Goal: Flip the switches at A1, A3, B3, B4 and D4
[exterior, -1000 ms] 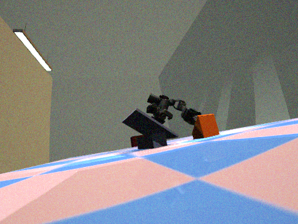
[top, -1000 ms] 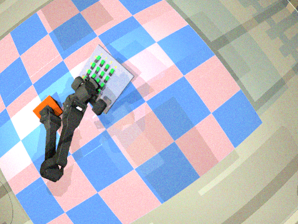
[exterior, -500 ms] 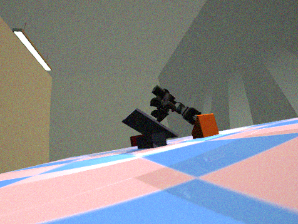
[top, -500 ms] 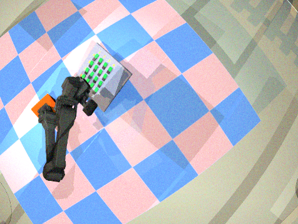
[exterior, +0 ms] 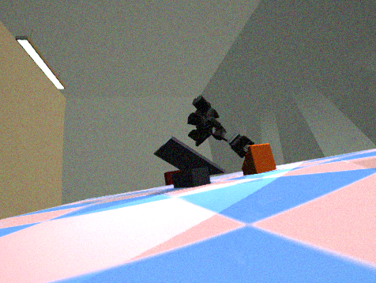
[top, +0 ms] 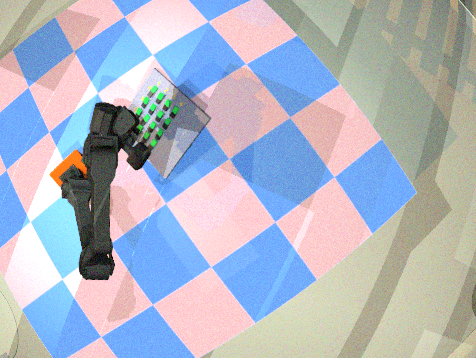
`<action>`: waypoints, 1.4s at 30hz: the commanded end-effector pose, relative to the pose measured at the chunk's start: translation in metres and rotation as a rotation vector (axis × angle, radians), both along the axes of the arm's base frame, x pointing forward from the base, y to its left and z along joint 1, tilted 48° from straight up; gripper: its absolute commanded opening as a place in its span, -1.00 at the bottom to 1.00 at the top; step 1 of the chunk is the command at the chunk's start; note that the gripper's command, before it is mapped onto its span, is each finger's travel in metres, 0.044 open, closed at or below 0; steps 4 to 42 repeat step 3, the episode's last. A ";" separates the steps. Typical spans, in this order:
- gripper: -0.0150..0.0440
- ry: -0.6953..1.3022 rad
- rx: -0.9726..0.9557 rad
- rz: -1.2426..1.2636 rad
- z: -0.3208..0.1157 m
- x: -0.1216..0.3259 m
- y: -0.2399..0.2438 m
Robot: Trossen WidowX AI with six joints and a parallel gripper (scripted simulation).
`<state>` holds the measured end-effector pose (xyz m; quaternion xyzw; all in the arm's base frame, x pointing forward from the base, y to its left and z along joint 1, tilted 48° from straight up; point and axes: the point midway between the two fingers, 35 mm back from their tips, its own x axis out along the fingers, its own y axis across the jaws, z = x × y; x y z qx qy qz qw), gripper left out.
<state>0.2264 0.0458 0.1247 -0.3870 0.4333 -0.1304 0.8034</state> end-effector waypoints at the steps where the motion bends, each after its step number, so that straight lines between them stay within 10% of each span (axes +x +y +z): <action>1: -0.49 -0.009 0.000 -0.002 -0.004 0.008 0.019; 42: -0.49 -0.009 0.000 -0.002 -0.004 0.008 0.019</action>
